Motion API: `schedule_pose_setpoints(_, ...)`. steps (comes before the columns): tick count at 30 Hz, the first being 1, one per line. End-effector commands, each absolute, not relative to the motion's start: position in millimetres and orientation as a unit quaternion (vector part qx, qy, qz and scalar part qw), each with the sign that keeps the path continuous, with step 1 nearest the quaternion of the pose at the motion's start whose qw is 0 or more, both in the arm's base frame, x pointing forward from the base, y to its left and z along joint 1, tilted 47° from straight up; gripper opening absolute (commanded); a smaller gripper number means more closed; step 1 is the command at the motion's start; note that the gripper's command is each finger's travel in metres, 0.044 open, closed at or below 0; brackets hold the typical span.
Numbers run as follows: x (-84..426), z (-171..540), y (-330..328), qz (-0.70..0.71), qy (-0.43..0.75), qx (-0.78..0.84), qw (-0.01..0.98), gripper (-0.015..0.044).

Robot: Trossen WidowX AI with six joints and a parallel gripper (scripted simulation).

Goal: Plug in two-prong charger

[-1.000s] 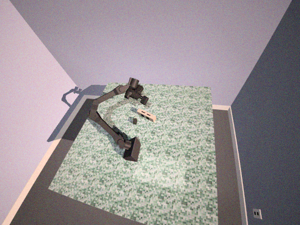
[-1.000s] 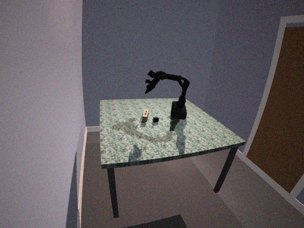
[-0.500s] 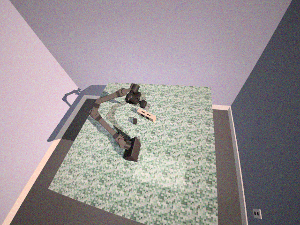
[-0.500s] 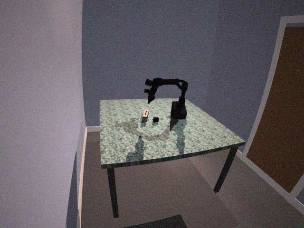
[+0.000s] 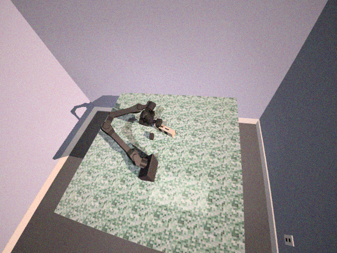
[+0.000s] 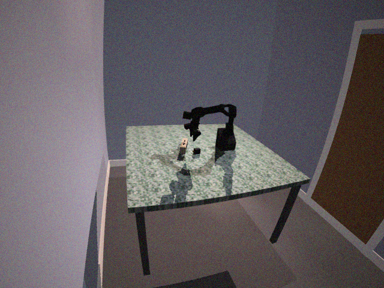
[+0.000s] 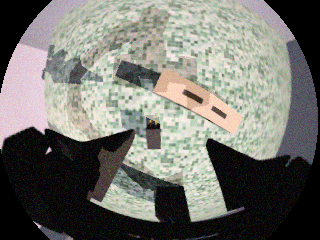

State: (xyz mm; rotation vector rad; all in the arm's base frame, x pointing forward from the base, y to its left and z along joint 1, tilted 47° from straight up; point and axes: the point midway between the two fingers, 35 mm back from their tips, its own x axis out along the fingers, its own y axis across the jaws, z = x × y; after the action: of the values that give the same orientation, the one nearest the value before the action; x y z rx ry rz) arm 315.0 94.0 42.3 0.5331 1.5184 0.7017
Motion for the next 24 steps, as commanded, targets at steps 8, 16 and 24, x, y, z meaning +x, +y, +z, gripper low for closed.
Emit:
schedule_pose_setpoints(8,271.5,32.2,133.3,0.384,0.685,0.173,0.595,0.0440)
schedule_pose_setpoints(16,268.4,29.8,137.3,0.388,0.686,0.170,0.593,0.0440)
schedule_pose_setpoints(24,264.5,22.5,145.9,0.388,0.685,0.170,0.592,0.0440)
